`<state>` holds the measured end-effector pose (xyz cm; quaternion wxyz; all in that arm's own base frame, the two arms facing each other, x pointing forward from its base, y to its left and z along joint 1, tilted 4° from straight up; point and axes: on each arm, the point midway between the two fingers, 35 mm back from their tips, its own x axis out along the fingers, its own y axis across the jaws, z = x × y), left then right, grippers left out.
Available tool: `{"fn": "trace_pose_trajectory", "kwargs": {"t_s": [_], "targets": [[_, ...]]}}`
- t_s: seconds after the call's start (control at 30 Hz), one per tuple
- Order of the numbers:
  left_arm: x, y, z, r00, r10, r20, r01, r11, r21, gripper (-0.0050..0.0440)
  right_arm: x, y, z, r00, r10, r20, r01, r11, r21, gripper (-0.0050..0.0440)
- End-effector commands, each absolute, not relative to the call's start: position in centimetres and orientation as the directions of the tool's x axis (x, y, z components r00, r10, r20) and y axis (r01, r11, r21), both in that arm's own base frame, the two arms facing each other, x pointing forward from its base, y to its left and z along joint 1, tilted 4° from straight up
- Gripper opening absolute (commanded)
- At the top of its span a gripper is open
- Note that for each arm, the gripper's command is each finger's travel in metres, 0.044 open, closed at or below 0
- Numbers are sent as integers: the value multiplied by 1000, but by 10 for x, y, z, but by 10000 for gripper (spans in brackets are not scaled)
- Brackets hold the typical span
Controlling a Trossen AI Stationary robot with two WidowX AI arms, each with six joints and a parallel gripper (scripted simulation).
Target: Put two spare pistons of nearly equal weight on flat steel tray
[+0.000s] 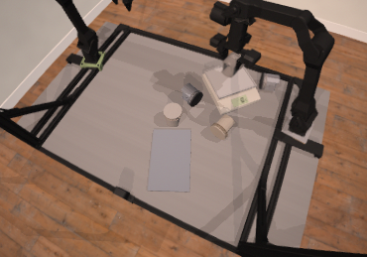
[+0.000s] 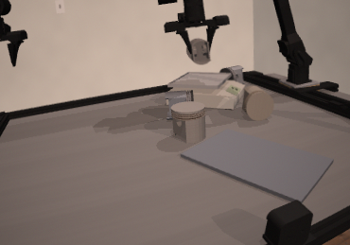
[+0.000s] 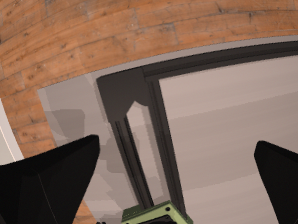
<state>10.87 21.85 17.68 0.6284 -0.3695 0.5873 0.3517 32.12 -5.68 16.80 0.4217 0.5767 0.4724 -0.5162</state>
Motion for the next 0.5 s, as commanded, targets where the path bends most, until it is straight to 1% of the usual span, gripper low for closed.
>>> {"fn": "trace_pose_trajectory", "kwargs": {"t_s": [0.0, 0.4, 0.47], "targets": [[109, 218, 177, 64, 6, -998, -875, 480, -53, 440, 322, -57, 179, 38, 109, -993, 980, -198, 15, 158], [109, 218, 177, 64, 6, -998, -875, 480, -53, 440, 323, -58, 192, 51, 105, -993, 980, -194, 29, 158], [109, 218, 177, 64, 6, -998, -875, 480, -53, 440, 320, -57, 188, 47, 104, -993, 985, -168, 29, 158]]}}
